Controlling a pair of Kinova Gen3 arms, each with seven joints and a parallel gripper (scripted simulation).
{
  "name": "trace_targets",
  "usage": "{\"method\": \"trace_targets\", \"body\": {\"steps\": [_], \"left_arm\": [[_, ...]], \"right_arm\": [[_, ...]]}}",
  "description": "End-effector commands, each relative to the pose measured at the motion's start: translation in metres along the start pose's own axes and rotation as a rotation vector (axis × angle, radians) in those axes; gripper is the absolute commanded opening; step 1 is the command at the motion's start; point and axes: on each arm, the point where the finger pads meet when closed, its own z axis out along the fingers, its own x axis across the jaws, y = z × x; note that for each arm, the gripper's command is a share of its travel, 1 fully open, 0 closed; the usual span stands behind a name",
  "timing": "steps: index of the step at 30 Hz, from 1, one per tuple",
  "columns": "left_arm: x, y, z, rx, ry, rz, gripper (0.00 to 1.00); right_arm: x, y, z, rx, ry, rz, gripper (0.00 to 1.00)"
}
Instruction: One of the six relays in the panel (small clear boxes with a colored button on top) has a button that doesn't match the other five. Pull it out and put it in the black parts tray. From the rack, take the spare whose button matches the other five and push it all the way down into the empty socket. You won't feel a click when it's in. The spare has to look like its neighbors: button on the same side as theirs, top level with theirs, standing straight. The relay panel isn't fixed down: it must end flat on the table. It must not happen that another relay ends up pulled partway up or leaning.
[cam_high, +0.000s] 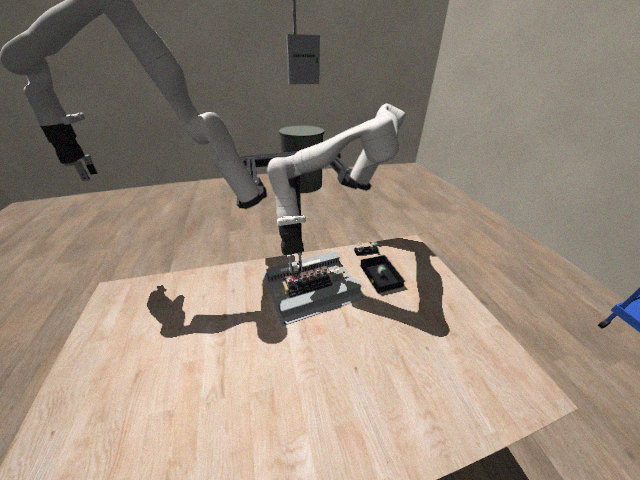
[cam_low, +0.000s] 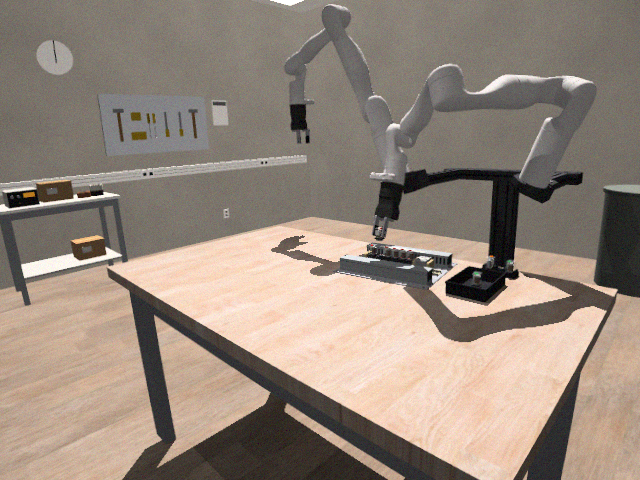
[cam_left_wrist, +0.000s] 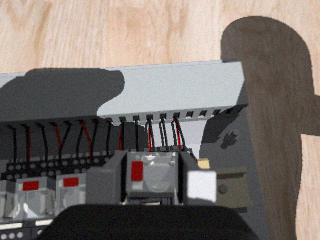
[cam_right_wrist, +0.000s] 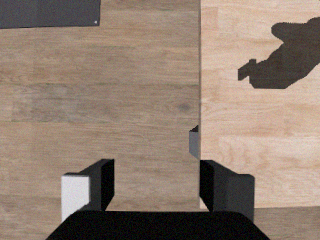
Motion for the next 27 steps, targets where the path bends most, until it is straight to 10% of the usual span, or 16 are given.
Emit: {"method": "trace_targets", "body": {"steps": [1,27], "left_arm": [[0.0006,-0.0009,-0.0008,0.001,0.010,0.021,0.00],[0.0006,-0.0008,-0.0009,0.002,0.127,0.346,0.00]], "right_arm": [[-0.0001,0.0003,-0.0005,-0.001,0.000,0.000,1.00],[-0.0001,0.0003,-0.0005,-0.001,0.000,0.000,1.00]]}}
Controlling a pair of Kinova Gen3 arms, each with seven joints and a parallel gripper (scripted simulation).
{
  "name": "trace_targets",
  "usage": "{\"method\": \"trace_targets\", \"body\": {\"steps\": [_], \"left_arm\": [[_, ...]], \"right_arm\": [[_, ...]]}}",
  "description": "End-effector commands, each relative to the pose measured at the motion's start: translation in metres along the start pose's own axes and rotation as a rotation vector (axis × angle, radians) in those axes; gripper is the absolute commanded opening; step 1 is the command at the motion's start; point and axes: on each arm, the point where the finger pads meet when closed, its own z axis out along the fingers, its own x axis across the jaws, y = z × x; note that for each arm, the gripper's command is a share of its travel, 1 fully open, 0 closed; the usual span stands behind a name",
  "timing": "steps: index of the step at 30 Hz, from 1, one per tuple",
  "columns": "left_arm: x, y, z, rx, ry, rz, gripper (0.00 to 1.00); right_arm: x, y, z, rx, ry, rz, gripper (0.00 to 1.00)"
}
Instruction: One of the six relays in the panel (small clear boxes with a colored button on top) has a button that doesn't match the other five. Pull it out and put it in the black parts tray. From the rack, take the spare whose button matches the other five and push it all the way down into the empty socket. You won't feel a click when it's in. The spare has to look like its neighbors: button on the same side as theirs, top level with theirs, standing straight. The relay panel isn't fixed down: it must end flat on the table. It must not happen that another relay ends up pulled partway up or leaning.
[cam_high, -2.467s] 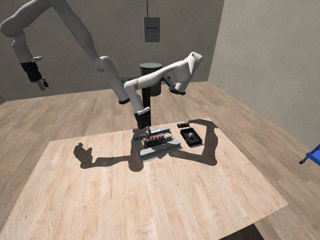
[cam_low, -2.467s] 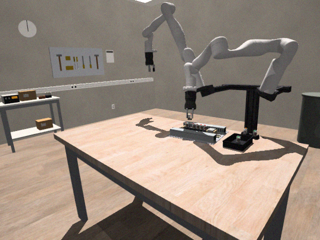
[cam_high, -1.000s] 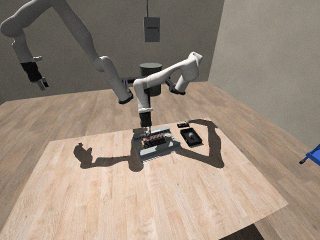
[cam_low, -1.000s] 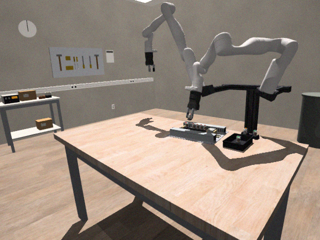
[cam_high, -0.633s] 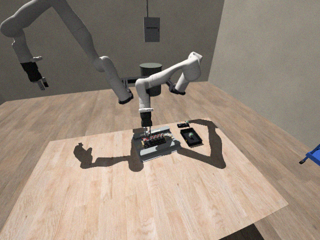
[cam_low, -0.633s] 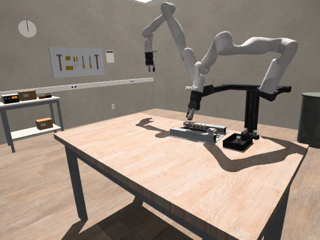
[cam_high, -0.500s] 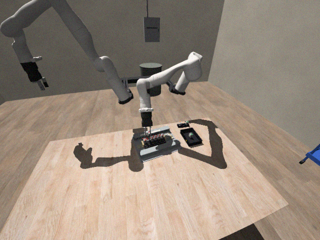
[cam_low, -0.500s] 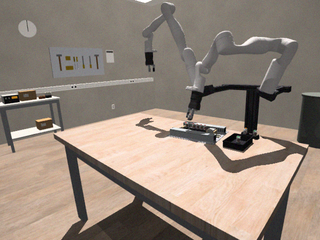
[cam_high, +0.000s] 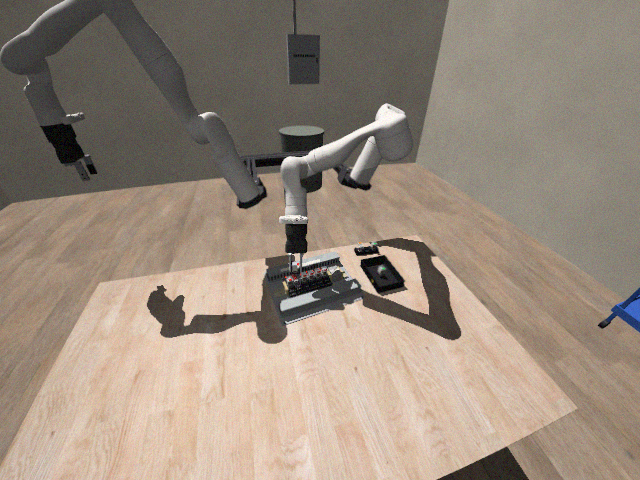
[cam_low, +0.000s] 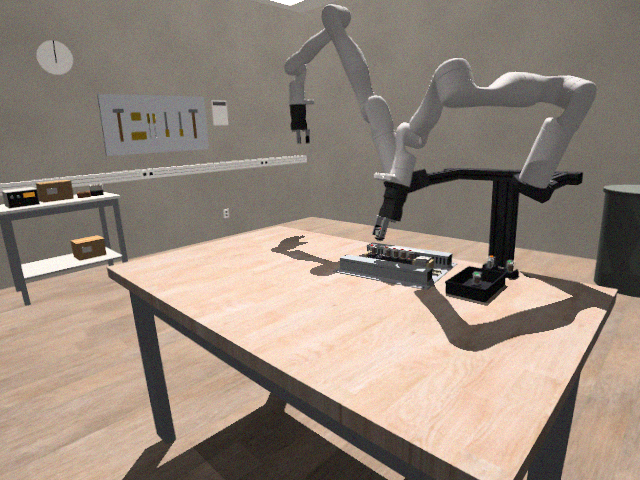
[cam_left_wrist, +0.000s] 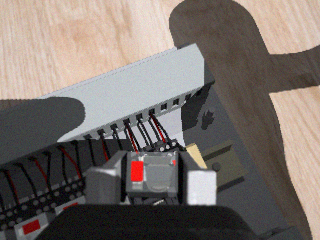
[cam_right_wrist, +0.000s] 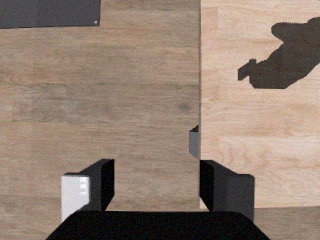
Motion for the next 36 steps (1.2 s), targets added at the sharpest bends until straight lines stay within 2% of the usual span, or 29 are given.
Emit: {"method": "trace_targets", "body": {"steps": [1,22,36], "left_arm": [[0.0004,-0.0012,-0.0007,0.001,0.021,0.054,0.00],[0.0005,-0.0012,-0.0006,0.001,0.112,0.303,0.00],[0.0005,-0.0012,-0.0006,0.001,0.138,0.373,0.00]], "right_arm": [[-0.0001,0.0003,-0.0005,-0.001,0.000,0.000,1.00],[-0.0001,0.0003,-0.0005,-0.001,0.000,0.000,1.00],[-0.0001,0.0003,-0.0005,-0.001,0.000,0.000,1.00]]}}
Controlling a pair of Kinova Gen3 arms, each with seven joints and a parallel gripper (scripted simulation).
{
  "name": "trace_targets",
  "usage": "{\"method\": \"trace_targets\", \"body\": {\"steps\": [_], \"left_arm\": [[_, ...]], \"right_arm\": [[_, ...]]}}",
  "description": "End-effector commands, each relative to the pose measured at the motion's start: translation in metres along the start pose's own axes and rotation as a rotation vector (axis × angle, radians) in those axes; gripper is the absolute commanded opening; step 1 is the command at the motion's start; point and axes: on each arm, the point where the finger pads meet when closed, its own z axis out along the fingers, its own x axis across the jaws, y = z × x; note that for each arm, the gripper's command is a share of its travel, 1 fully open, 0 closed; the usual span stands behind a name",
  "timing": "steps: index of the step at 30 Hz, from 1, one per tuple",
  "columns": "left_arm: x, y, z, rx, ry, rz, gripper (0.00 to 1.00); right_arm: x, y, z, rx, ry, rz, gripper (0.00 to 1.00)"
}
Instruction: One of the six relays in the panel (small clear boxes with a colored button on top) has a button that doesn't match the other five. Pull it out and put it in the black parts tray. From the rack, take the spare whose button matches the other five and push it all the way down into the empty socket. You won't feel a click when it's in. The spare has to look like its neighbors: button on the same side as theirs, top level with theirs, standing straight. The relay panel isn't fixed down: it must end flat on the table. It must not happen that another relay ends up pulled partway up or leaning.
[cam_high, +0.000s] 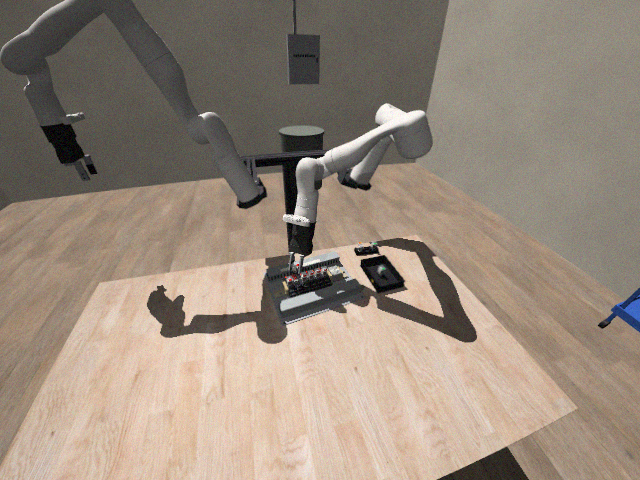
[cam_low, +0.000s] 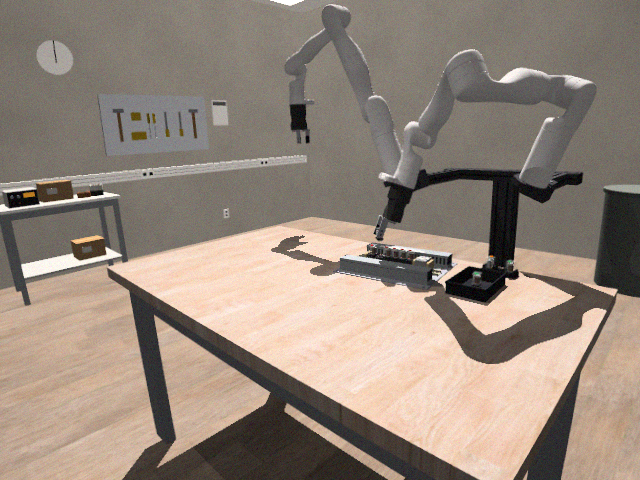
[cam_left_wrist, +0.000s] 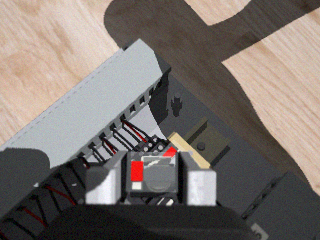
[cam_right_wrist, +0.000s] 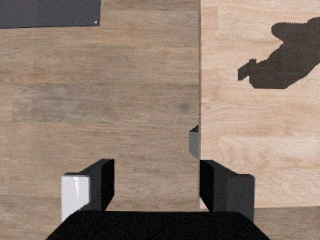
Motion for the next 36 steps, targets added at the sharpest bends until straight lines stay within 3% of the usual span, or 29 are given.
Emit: {"method": "trace_targets", "body": {"steps": [1,5,36], "left_arm": [[0.0001,-0.0011,-0.0007,0.001,0.009,0.023,0.00],[0.0001,-0.0011,-0.0007,0.001,0.013,0.035,0.00],[0.0001,-0.0009,-0.0007,0.004,0.153,0.423,0.00]], "right_arm": [[-0.0001,0.0003,-0.0005,-0.001,0.000,0.000,1.00],[-0.0001,0.0003,-0.0005,-0.001,0.000,0.000,1.00],[-0.0001,0.0003,-0.0005,-0.001,0.000,0.000,1.00]]}}
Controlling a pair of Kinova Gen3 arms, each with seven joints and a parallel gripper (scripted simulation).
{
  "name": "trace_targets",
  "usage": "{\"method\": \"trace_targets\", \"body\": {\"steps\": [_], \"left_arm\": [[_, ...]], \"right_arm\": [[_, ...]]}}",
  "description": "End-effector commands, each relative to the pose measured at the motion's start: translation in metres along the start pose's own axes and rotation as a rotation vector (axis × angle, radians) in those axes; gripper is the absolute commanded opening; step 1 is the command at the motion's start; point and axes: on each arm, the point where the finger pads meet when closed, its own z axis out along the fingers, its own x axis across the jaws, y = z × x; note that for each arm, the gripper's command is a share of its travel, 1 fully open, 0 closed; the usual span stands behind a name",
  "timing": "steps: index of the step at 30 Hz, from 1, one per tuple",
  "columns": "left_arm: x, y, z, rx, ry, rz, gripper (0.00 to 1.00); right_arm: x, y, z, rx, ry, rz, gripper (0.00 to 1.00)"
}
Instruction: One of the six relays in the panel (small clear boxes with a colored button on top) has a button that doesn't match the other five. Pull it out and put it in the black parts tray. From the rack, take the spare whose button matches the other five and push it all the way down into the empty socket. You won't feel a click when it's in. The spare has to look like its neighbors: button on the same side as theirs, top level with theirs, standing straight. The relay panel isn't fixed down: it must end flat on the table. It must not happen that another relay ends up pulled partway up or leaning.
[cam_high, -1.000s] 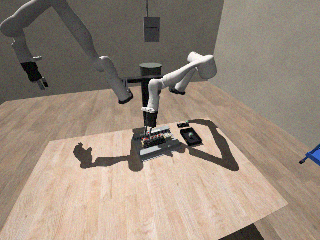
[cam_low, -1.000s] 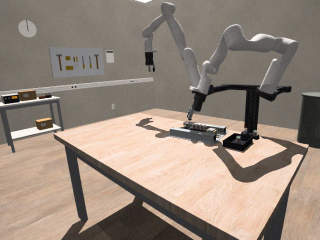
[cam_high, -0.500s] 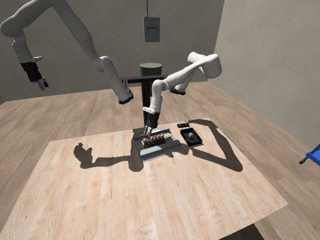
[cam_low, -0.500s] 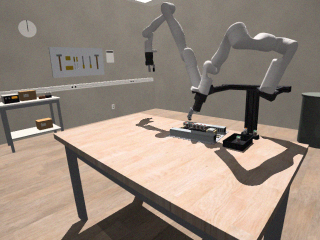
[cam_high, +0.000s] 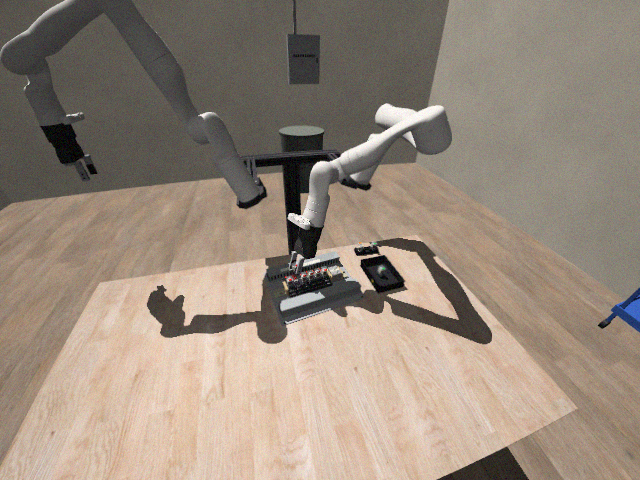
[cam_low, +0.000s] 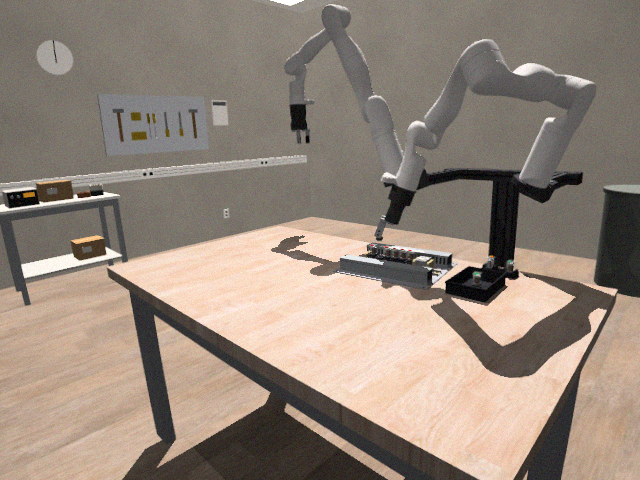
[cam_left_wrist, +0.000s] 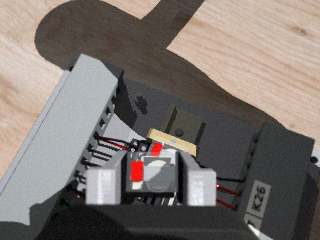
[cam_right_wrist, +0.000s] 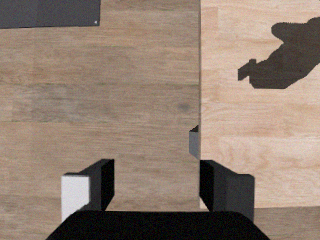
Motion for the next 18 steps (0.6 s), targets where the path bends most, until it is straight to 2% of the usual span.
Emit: {"method": "trace_targets", "body": {"steps": [1,3,18], "left_arm": [[-0.0002,-0.0011,-0.0006,-0.001,0.023,0.059,0.00],[-0.0002,-0.0011,-0.0006,-0.001,0.023,0.059,0.00],[-0.0002,-0.0011,-0.0005,-0.001,0.094,0.251,0.00]], "right_arm": [[-0.0001,0.0003,-0.0005,-0.001,0.000,0.000,1.00],[-0.0001,0.0003,-0.0005,-0.001,0.000,0.000,1.00],[-0.0001,0.0003,-0.0005,-0.001,0.000,0.000,1.00]]}}
